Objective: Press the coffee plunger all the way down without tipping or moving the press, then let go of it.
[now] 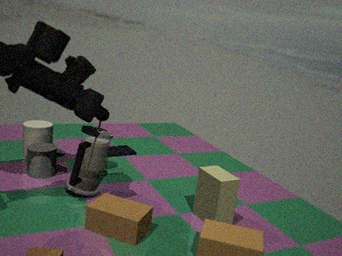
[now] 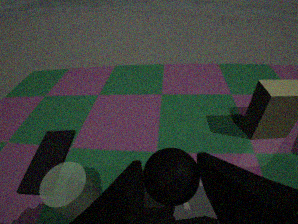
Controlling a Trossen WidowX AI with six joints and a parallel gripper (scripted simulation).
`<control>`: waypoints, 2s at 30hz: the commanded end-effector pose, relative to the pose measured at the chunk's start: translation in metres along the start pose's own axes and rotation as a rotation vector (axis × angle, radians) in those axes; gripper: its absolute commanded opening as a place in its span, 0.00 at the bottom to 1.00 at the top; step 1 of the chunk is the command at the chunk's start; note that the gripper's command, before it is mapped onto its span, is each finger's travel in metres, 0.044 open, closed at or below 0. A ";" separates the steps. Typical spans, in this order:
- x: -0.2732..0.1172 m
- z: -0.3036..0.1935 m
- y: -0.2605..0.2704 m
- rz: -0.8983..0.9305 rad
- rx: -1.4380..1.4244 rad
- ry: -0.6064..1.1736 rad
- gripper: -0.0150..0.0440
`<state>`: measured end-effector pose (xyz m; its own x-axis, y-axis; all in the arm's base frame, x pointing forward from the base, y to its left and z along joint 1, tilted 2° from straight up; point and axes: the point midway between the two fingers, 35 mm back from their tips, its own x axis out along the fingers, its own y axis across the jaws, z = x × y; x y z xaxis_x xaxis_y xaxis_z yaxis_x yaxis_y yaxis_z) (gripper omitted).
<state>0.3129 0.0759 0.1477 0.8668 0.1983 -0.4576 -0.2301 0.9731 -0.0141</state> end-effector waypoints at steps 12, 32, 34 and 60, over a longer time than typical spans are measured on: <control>0.007 -0.010 0.000 0.001 -0.009 0.046 0.47; 0.010 -0.008 0.000 0.001 -0.009 0.046 0.47; 0.010 -0.008 0.000 0.001 -0.009 0.046 0.47; 0.008 -0.002 0.000 0.000 -0.001 0.026 0.87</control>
<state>0.3187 0.0771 0.1426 0.8554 0.1956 -0.4796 -0.2307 0.9729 -0.0148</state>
